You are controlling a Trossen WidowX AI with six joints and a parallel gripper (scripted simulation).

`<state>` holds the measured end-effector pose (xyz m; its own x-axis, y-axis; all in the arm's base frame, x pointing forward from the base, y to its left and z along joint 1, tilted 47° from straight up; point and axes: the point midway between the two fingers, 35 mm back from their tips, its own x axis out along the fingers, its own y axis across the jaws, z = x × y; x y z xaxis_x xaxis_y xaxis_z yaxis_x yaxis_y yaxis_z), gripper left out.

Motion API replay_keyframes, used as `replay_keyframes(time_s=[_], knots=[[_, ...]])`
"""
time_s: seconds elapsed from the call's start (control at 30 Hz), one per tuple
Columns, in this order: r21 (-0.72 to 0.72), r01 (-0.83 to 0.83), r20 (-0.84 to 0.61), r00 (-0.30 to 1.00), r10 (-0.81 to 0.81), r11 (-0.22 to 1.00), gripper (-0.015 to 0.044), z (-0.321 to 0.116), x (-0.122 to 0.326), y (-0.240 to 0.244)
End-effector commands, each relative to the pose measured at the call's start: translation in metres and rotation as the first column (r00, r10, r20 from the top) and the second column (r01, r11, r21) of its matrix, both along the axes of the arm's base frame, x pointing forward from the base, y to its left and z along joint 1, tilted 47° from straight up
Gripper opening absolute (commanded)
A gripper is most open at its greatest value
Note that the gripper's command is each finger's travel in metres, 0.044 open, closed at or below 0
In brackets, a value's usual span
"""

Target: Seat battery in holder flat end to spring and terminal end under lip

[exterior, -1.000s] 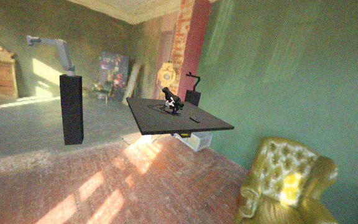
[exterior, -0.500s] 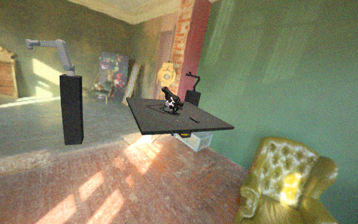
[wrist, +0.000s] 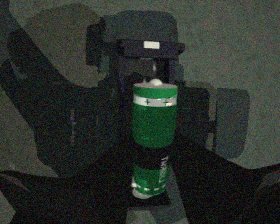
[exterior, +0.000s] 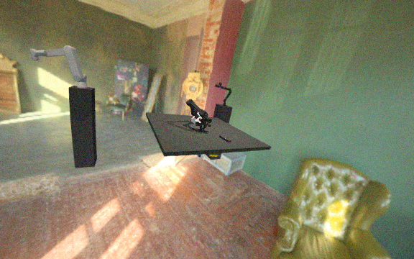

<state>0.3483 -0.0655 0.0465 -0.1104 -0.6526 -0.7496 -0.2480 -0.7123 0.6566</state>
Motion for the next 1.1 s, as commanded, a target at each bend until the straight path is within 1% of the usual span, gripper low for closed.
replay_keyframes(time_s=[0.0,1.07], knots=[[-0.009,-0.014,0.025,1.000,0.014,1.000,0.0081,0.0001,0.0029,-0.0012],[-0.034,-0.094,0.113,0.989,0.097,0.995,0.0081,-0.0013,-0.0049,-0.0041]])
